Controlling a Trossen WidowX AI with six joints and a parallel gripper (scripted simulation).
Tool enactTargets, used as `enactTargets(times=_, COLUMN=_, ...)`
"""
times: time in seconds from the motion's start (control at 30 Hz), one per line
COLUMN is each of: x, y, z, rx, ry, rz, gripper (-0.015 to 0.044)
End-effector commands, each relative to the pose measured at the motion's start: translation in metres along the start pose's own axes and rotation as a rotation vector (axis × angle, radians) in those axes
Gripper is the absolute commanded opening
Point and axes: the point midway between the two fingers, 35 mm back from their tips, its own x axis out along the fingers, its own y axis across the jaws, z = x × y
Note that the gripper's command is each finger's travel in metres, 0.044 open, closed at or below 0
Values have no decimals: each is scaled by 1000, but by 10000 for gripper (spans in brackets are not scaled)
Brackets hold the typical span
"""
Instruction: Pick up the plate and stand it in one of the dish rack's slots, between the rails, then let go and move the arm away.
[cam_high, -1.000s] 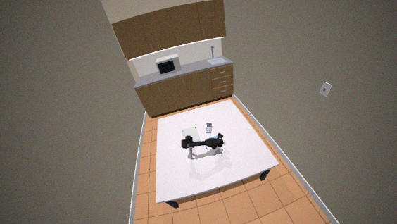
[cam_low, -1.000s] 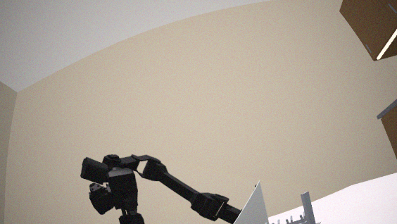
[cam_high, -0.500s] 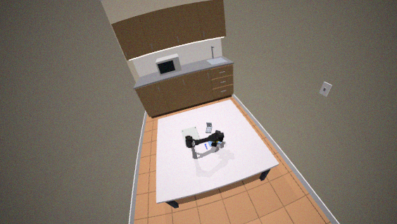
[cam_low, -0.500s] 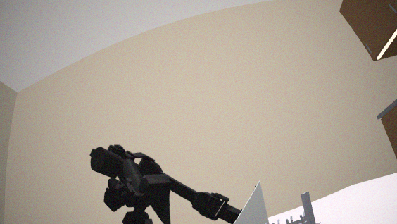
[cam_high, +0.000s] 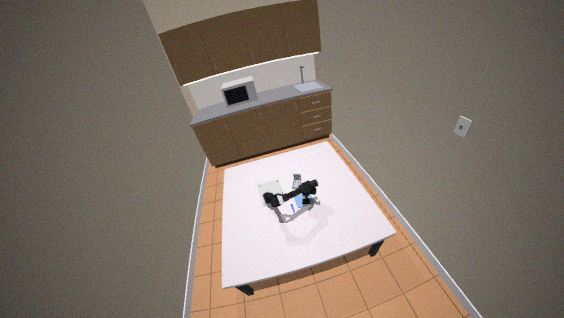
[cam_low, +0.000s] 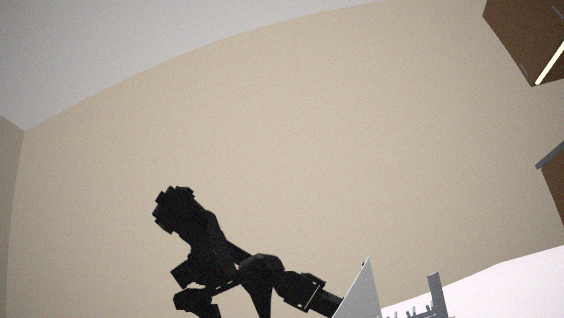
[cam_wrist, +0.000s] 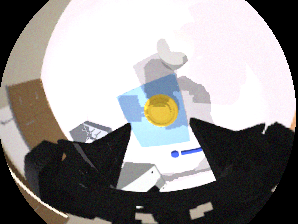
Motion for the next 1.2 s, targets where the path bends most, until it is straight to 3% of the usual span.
enactTargets(times=0.0, x=-2, y=3, z=1, rx=-87, ry=5, rz=-59, gripper=400)
enactTargets(times=0.3, x=-5, y=13, z=-1, rx=-313, ry=28, rz=-210, gripper=400)
enactTargets(times=1.17, x=30, y=6, z=1, rx=-317, ry=28, rz=-212, gripper=400)
